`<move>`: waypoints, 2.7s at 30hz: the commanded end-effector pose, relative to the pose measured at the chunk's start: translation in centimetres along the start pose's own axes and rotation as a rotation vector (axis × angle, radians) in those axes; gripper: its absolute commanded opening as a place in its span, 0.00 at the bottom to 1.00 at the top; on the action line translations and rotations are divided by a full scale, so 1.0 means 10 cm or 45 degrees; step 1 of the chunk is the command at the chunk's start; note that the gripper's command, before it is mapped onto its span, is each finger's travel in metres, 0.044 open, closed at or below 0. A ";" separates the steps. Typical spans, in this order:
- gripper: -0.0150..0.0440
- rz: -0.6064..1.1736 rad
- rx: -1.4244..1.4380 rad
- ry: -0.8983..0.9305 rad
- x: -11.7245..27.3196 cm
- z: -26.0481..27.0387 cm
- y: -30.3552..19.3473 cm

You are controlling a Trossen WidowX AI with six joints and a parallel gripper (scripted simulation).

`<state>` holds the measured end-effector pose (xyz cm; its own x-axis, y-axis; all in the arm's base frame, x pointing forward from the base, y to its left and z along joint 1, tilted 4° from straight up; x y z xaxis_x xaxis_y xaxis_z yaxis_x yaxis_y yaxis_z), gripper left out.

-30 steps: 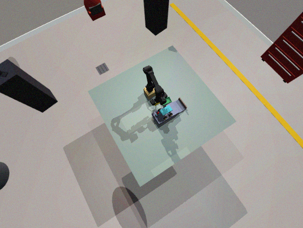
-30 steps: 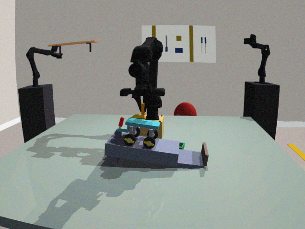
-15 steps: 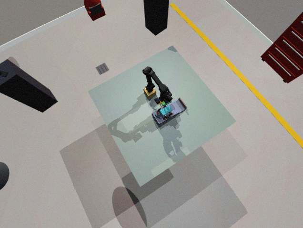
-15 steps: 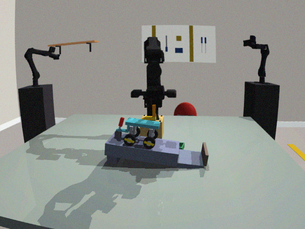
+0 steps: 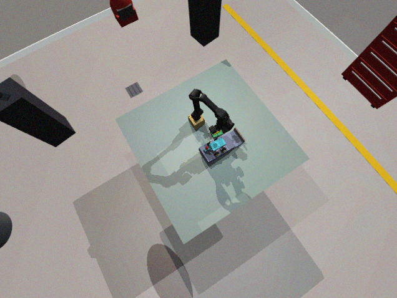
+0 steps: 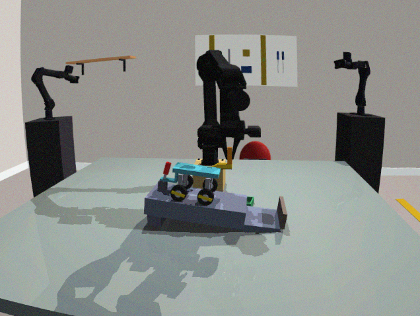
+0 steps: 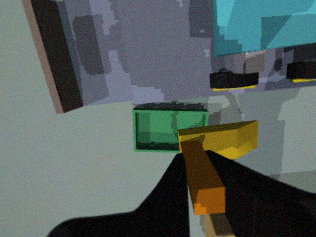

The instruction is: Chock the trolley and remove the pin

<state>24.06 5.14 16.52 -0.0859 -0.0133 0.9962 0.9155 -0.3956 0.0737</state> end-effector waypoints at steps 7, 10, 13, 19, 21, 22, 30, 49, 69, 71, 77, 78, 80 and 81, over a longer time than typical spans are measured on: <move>0.25 -0.007 -0.003 0.002 -0.03 0.43 0.00; 0.25 -0.008 -0.003 -0.002 -0.04 0.50 0.00; 0.25 -0.022 -0.004 -0.065 -0.04 0.54 -0.01; 0.25 -0.046 -0.003 -0.145 -0.04 0.60 -0.02; 0.25 -0.046 -0.003 -0.145 -0.04 0.60 -0.02; 0.25 -0.046 -0.003 -0.145 -0.05 0.61 0.01; 0.25 -0.049 -0.003 -0.144 -0.10 0.69 0.20; 0.25 -0.049 -0.003 -0.144 -0.43 0.68 0.26; 0.25 -0.050 -0.003 -0.145 -0.73 0.61 0.28; 0.25 -0.050 -0.003 -0.146 -0.73 0.59 0.29; 0.25 -0.050 -0.003 -0.146 -0.71 0.54 0.30; 0.25 -0.050 -0.003 -0.146 -0.71 0.53 0.30; 0.25 -0.050 -0.003 -0.146 -0.70 0.51 0.30; 0.25 -0.050 -0.003 -0.146 -0.70 0.50 0.31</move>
<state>29.50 9.05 9.96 -0.0753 0.1017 0.9920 0.9108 -0.3980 0.1100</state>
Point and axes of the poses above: the point midway between the two fingers, 35 mm back from their tips, its own x axis back along the fingers, its own z axis across the jaws, y = z × x, the point moved 4 cm from there along x, back along the fingers, and after that the axes turned 15 degrees about -x, right-handed, at the moved point
